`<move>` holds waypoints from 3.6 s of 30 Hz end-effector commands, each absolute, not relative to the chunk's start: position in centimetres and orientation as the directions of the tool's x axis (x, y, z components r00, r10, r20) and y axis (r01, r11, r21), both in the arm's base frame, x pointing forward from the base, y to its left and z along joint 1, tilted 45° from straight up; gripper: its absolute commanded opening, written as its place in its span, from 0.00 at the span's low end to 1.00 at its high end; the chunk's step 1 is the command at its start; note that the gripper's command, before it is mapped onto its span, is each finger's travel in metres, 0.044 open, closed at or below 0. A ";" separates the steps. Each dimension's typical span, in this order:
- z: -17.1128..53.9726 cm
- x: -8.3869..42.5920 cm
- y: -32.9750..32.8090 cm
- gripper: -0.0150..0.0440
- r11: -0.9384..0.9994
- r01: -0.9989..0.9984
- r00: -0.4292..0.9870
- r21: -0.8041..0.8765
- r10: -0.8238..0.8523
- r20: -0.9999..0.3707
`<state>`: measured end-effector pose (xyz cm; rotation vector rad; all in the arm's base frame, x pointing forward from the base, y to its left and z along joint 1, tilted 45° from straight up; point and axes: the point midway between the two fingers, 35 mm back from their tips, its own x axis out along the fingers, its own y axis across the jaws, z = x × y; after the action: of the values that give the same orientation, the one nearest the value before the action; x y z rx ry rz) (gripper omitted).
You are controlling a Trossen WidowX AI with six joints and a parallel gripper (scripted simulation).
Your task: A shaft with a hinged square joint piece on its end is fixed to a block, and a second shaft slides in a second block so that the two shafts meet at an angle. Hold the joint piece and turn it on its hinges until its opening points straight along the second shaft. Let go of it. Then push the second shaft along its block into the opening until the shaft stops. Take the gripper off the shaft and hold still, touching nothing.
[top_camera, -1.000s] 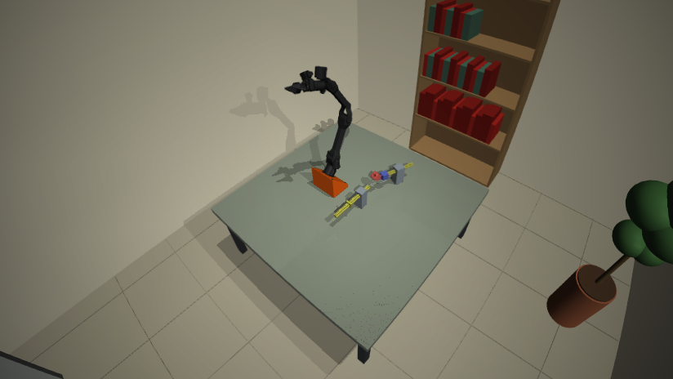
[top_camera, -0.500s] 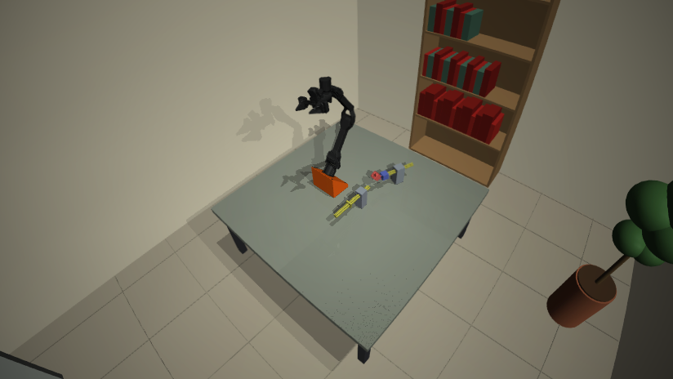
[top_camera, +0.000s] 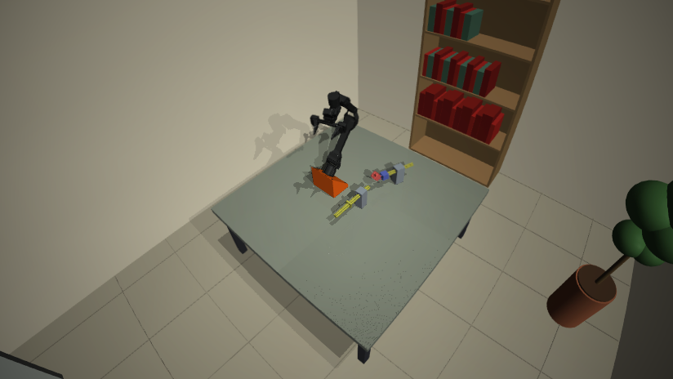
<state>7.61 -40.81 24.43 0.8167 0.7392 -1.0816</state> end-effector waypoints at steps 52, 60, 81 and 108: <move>16.9 22.8 -8.2 1.00 0.762 -0.057 0.249 0.645 0.637 -0.730; 16.5 23.0 -7.6 1.00 0.771 -0.309 0.194 0.556 0.624 -0.757; 15.6 23.6 -6.2 1.00 0.462 -0.849 0.061 0.254 0.564 -0.823; 11.3 24.3 -1.8 1.00 0.316 -0.933 0.031 0.172 0.545 -0.838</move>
<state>24.39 -2.34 11.48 -0.4972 0.9899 1.2229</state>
